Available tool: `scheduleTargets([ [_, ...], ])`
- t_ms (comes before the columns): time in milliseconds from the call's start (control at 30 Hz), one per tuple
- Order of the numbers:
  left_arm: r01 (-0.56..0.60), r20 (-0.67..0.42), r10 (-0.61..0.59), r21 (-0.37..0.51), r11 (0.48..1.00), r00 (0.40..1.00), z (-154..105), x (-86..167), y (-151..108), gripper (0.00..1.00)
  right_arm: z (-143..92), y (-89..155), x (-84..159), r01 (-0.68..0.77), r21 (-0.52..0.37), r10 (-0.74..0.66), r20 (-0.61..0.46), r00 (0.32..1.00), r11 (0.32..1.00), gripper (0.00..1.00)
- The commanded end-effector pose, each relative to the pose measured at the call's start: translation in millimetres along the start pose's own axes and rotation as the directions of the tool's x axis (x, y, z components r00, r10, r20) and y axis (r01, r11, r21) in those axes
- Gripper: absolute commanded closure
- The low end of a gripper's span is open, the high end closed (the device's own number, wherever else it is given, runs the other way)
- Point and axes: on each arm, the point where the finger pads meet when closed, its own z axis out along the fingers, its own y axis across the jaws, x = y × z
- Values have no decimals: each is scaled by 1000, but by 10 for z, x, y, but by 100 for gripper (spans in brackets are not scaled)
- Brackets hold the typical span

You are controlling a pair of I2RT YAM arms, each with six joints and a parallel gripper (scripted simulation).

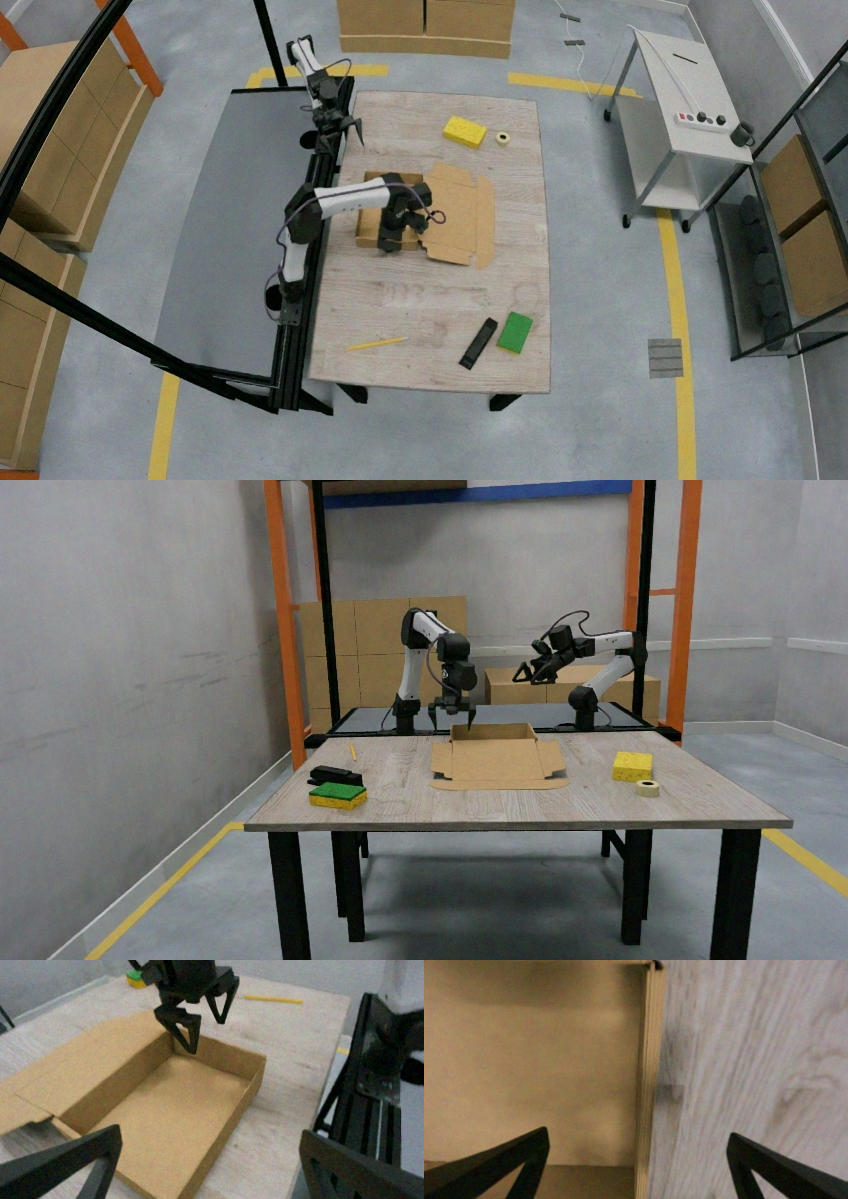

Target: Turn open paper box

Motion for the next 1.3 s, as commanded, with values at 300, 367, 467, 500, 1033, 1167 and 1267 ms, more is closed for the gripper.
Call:
scheduleTargets([
  [300,7,140,-3,-25,1000,990,-57,-547,49,0,-374,15,-33,70,1,-70,60,996,998,0],
  [367,6,140,-3,-22,1000,990,-57,-548,44,0,-392,88,-37,125,-11,-124,111,986,992,0],
  [467,6,140,-3,-21,1000,990,-57,-548,43,0,-409,190,-2,210,-17,-204,173,963,978,0],
  [500,6,140,-3,-21,1000,990,-57,-548,43,0,-419,244,23,254,-17,-245,205,948,967,0],
  [1033,6,140,-3,-21,1000,990,-57,-548,43,0,-468,833,715,713,83,-650,495,577,696,0],
  [1167,6,140,-3,-21,1000,990,-57,-548,43,0,-452,888,833,755,103,-683,516,516,648,0],
  [1267,6,140,-3,-21,1000,990,-57,-548,43,0,-440,898,873,766,108,-692,520,500,634,0],
])
